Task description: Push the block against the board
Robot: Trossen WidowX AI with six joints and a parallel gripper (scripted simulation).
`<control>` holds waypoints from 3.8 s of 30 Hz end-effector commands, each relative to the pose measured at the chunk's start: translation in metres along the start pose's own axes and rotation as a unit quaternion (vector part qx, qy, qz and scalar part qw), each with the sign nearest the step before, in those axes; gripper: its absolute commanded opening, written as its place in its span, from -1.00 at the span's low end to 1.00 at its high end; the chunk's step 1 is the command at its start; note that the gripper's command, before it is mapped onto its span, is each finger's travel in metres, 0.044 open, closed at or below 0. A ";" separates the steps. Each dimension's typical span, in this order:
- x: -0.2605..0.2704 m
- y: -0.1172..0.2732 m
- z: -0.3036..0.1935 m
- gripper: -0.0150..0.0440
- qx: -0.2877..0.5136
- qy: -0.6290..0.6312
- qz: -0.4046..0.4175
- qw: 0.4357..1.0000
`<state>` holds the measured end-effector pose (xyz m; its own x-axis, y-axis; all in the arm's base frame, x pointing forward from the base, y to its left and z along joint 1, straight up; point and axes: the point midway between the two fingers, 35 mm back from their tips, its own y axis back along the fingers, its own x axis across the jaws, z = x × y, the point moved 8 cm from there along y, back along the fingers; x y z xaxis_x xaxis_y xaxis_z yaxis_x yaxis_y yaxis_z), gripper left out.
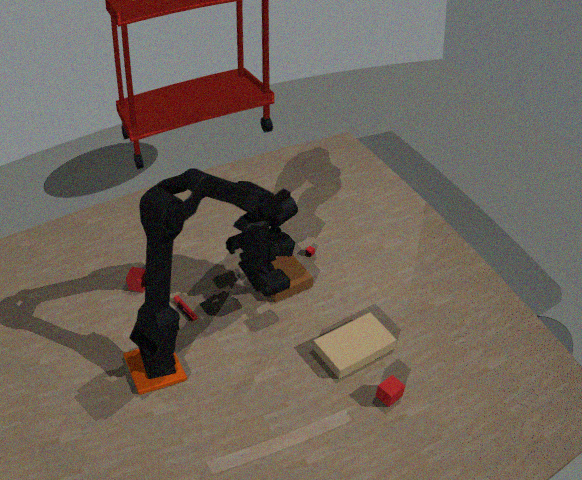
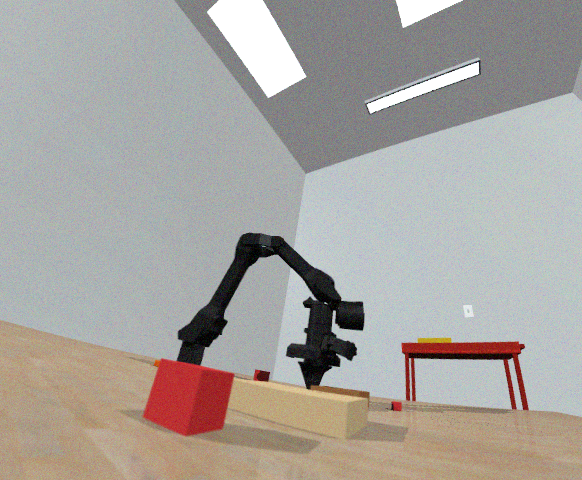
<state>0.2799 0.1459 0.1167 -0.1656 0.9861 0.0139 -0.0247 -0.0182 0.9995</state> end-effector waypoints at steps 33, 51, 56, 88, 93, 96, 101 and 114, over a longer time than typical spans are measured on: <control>0.001 0.056 -0.038 -0.49 -0.003 -0.001 -0.001 1.000; 0.003 0.067 0.111 -0.49 -0.010 -0.001 0.000 1.000; -0.003 0.061 0.138 -0.49 -0.011 -0.002 -0.001 1.000; -0.002 0.007 0.127 -0.49 -0.010 -0.002 -0.001 1.000; -0.002 0.007 0.136 -0.49 -0.011 -0.002 -0.001 1.000; -0.002 0.008 0.141 -0.49 -0.011 -0.002 -0.001 1.000; -0.002 0.008 0.149 -0.49 -0.011 -0.002 -0.001 1.000; -0.003 0.008 0.169 -0.49 -0.012 -0.002 -0.001 1.000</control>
<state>0.4427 0.1709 0.1301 -0.1582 0.9873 0.0151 -0.0491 -0.0231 0.9985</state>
